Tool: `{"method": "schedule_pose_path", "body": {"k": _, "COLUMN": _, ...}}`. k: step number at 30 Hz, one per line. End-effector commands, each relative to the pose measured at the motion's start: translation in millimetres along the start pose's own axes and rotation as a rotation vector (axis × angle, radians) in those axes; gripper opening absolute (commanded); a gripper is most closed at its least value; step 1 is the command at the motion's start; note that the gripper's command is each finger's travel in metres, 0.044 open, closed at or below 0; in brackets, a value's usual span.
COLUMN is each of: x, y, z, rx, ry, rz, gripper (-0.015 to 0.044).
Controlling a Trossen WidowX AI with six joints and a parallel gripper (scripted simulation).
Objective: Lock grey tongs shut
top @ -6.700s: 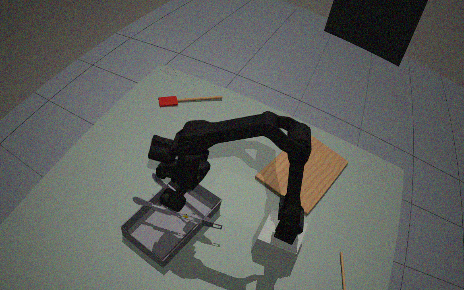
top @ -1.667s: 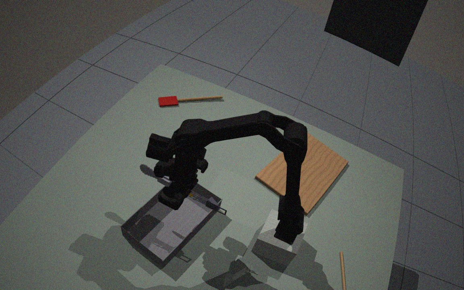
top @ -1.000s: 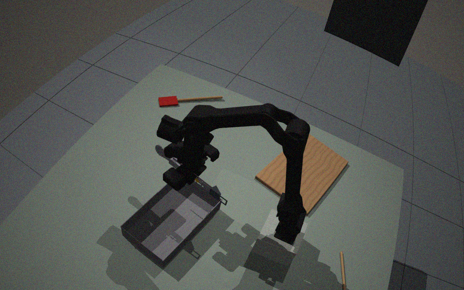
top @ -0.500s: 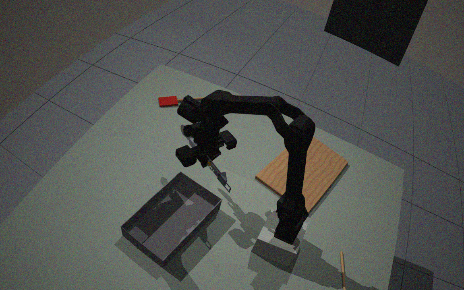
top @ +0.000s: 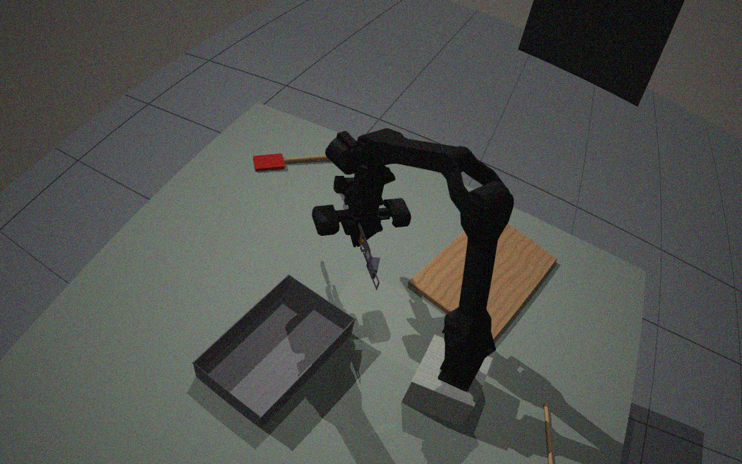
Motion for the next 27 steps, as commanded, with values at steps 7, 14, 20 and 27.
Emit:
{"method": "schedule_pose_path", "body": {"k": 7, "x": -46.4, "y": -24.2, "z": 3.7, "rx": -0.011, "ry": -0.005, "rz": -0.196, "gripper": -0.015}}
{"method": "schedule_pose_path", "body": {"k": 14, "x": -53.7, "y": -27.0, "z": 3.6, "rx": -0.011, "ry": -0.004, "rz": -0.224, "gripper": -0.015}}
{"method": "schedule_pose_path", "body": {"k": 20, "x": -80.3, "y": -36.1, "z": 2.9, "rx": -0.007, "ry": -0.006, "rz": -0.326, "gripper": -0.015}}
{"method": "schedule_pose_path", "body": {"k": 27, "x": -119.9, "y": -45.8, "z": 2.2, "rx": -0.006, "ry": -0.001, "rz": -0.45, "gripper": -0.015}}
Point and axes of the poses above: the point midway between the two fingers, 35 mm back from their tips, its own z axis back along the fingers, its own x axis across the jaws, y = z × x, the point moved 7 cm from there along z, back along the fingers, and after that the axes turned 7 degrees about -z, right-handed, at the moved point
